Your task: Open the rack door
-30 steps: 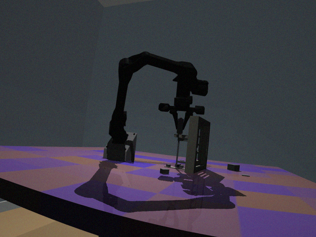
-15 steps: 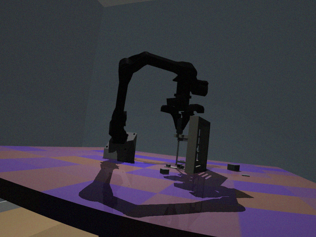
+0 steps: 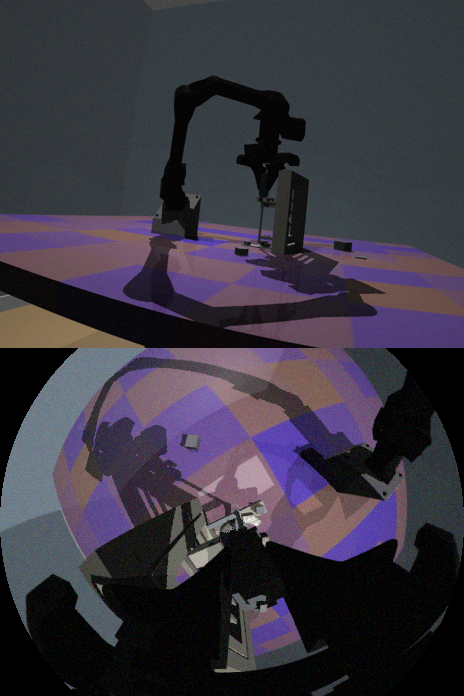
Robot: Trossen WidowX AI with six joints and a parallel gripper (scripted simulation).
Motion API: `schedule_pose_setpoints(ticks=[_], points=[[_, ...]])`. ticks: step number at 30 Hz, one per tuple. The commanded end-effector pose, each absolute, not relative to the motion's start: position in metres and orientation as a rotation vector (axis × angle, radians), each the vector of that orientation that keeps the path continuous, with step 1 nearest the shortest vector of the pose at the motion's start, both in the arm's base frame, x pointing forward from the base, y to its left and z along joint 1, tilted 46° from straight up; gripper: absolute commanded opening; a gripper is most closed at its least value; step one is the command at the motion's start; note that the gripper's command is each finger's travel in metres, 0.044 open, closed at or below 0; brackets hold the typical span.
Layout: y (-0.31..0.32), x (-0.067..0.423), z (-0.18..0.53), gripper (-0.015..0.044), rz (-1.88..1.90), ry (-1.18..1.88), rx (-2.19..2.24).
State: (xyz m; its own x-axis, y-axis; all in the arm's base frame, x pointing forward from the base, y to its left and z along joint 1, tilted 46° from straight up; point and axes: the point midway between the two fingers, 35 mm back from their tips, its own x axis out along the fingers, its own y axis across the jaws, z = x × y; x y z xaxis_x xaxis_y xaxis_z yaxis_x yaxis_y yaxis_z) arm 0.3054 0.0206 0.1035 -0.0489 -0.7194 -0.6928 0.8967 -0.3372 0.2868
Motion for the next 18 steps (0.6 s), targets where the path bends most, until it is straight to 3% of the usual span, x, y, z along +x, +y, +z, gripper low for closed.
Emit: schedule_pose_setpoints(ticks=[1, 7, 18], points=[[0.0202, 0.3062, 0.1026, 0.0143, -1.688, 0.245, 0.951], [0.0202, 0.3062, 0.1026, 0.0284, -1.688, 0.245, 0.951], [0.0202, 0.3062, 0.1027, 0.0284, -1.535, 0.611, 0.598]])
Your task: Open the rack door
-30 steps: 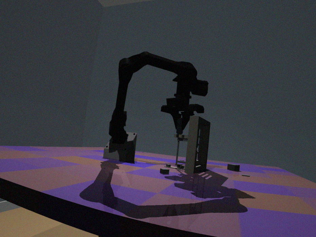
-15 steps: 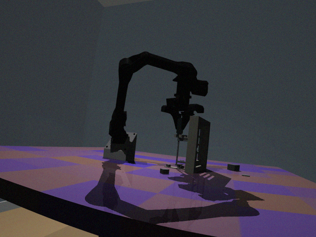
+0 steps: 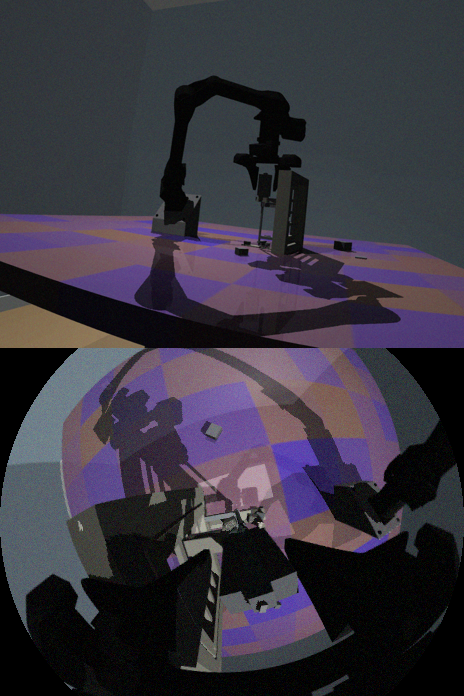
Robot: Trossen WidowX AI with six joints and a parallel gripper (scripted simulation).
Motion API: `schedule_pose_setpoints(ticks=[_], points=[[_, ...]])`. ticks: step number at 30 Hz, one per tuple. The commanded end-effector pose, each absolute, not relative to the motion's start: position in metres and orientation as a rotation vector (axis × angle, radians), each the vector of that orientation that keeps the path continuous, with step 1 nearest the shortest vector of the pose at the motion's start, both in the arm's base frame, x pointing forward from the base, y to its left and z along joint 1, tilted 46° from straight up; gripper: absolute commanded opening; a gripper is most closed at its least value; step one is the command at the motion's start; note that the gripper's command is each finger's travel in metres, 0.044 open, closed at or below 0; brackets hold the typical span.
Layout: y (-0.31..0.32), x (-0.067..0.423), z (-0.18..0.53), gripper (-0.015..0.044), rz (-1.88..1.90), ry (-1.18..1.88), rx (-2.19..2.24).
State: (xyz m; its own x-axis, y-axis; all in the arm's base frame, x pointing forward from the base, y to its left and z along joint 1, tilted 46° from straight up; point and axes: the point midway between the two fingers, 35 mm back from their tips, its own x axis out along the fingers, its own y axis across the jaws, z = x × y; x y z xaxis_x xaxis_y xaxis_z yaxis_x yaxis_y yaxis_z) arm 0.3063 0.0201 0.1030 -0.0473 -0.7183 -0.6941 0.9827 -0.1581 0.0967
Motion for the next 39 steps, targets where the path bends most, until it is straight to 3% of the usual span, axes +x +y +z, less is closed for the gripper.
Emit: schedule_pose_setpoints(ticks=[1, 20, 39], points=[[0.0202, 0.3062, 0.1027, 0.0284, -1.515, 0.647, 0.561], [0.0202, 0.3061, 0.1026, 0.0284, -1.04, 1.243, -0.163], [0.0202, 0.3062, 0.1027, 0.0284, -0.379, 1.65, -0.88]])
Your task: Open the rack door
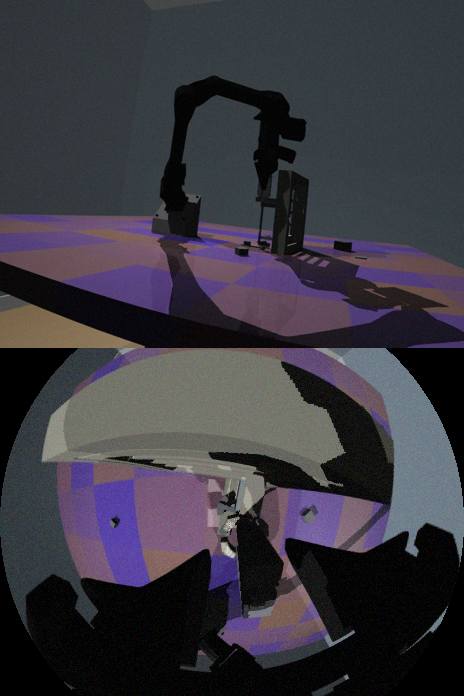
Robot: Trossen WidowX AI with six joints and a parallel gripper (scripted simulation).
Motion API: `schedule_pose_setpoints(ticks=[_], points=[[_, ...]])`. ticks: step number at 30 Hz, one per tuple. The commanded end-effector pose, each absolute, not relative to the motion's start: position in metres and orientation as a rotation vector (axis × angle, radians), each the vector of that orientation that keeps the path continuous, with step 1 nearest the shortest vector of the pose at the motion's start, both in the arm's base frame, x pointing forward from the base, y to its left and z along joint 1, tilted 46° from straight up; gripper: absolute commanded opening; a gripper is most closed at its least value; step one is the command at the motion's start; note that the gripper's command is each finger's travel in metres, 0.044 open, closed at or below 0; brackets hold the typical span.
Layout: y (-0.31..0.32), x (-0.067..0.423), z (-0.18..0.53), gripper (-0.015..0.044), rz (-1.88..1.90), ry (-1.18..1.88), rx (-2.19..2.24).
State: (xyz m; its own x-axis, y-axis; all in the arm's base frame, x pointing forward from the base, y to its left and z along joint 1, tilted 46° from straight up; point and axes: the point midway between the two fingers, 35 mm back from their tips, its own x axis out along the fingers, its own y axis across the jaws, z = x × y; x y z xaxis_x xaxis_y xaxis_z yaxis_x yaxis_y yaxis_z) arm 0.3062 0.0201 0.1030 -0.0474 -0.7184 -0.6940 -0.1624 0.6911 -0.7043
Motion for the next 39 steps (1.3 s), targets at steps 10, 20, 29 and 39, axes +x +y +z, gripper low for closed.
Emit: schedule_pose_setpoints(ticks=[10, 20, 29, 39], points=[[0.0202, 0.3062, 0.1027, 0.0284, 0.039, 1.774, -1.242], [0.0202, 0.3062, 0.1027, 0.0284, 0.504, 1.824, -1.585], [0.0202, 0.3062, 0.1027, 0.0284, 0.78, 1.815, -1.761], [0.0202, 0.3062, 0.1027, 0.0179, 0.78, 1.815, -1.761]])
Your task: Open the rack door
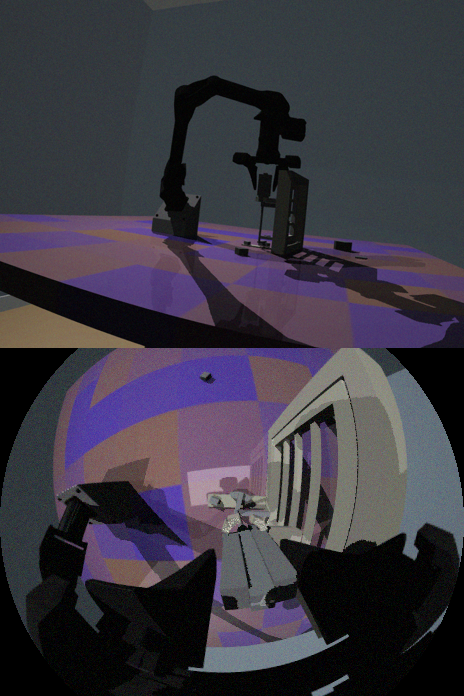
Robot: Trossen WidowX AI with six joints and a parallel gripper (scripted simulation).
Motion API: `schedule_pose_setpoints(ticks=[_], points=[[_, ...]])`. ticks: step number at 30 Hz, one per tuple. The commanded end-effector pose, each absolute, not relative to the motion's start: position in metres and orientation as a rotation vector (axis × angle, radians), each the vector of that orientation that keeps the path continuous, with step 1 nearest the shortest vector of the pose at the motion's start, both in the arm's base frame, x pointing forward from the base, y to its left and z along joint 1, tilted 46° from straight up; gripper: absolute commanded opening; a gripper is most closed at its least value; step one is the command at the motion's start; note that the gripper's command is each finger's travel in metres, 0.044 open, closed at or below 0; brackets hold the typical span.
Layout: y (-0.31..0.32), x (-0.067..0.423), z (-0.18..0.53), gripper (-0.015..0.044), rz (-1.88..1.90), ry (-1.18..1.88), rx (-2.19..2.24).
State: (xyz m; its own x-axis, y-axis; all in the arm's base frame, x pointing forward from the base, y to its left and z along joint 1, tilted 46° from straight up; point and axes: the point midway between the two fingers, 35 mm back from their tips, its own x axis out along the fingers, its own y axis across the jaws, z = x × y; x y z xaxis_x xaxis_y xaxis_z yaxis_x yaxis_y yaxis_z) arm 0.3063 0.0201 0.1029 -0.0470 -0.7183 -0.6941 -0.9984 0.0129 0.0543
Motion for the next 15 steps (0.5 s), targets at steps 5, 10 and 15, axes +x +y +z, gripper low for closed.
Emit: schedule_pose_setpoints(ticks=[5, 10, 15], points=[[0.0202, 0.3062, 0.1027, 0.0068, 0.78, 1.815, -1.761], [0.0202, 0.3062, 0.1027, 0.0034, 0.78, 1.815, -1.761], [0.0202, 0.3062, 0.1027, 0.0012, 0.78, 1.815, -1.761]])
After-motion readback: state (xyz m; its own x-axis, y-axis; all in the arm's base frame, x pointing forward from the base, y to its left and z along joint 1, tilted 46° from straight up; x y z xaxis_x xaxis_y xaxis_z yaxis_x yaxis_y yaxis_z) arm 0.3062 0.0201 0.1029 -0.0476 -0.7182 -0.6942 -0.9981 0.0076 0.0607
